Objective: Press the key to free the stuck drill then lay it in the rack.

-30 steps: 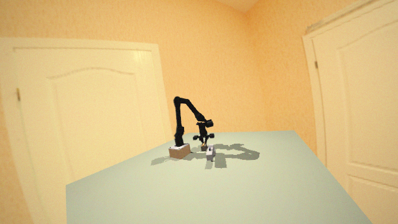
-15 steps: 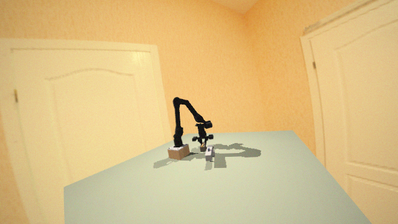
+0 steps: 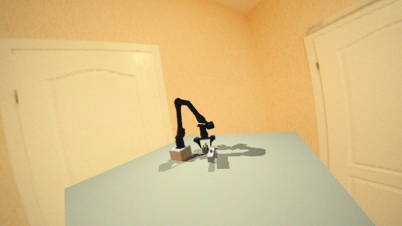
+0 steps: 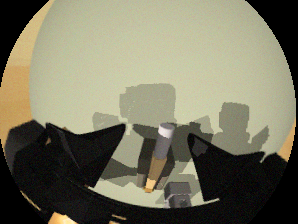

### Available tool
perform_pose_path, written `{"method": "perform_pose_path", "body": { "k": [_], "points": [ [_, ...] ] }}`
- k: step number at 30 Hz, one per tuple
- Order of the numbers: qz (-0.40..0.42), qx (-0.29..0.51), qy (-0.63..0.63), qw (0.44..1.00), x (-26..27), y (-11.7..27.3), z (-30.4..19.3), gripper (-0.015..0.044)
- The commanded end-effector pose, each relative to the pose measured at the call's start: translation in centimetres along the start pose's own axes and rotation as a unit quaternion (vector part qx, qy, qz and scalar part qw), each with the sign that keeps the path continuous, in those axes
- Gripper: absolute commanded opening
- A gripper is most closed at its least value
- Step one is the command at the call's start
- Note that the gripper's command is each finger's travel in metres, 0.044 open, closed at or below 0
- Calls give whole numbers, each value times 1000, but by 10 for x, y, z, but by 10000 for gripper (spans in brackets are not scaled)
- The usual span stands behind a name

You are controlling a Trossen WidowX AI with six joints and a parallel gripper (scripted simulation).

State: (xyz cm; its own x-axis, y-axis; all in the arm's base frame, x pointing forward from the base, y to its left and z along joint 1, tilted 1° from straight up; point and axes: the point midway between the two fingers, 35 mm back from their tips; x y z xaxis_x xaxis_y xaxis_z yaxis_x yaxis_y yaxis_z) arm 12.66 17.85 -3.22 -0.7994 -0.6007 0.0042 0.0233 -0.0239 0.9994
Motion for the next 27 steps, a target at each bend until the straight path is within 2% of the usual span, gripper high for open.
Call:
{"method": "perform_pose_path", "body": {
  "k": [1,14,17,27],
  "points": [
    [-5,6,-1,1000,-1,18,1,440],
    [-5,6,-1,1000,-2,72,2,440],
    [-8,6,2,1000,-5,66,3,440],
    [-230,109,77,964,-164,85,50,440]
  ]
}}
Point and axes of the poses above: the point midway between the two fingers, 35 mm back from their tips, its own y axis back along the fingers, its own x axis across the jaws, z = x × y, and after that the axes turned 14 degrees about y, right-handed
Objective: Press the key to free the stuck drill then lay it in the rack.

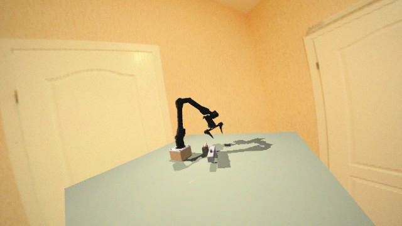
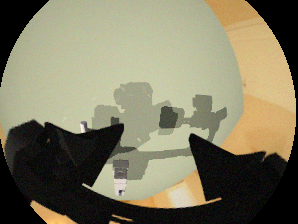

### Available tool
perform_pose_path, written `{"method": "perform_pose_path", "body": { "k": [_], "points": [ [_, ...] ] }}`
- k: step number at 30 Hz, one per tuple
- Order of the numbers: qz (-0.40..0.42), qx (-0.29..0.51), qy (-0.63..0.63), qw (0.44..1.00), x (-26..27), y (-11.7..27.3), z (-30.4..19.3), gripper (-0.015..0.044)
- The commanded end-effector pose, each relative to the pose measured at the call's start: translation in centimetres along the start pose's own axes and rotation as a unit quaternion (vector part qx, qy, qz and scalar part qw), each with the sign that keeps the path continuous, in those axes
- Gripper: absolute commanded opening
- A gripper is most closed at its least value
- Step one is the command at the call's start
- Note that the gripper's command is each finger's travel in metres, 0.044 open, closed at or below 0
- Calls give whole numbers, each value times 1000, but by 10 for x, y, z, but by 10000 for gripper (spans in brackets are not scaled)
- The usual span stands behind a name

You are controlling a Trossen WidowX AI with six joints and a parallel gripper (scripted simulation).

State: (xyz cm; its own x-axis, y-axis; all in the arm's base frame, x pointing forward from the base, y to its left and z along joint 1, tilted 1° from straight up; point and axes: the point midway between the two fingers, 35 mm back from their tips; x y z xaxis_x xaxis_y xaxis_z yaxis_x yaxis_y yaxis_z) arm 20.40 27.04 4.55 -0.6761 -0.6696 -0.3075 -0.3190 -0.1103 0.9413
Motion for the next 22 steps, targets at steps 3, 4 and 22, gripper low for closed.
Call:
{"method": "perform_pose_path", "body": {
  "k": [3,4,22],
  "points": [
    [-143,66,23,987,-99,-10,33,440],
    [-167,77,23,983,-114,-11,40,440],
    [-512,235,-173,808,-230,-12,200,440]
  ]
}}
Point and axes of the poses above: the point midway between the two fingers, 35 mm back from their tips, its own y axis back along the fingers, its own x axis across the jaws, z = x × y, and after that the axes turned 14 degrees about y, right-handed
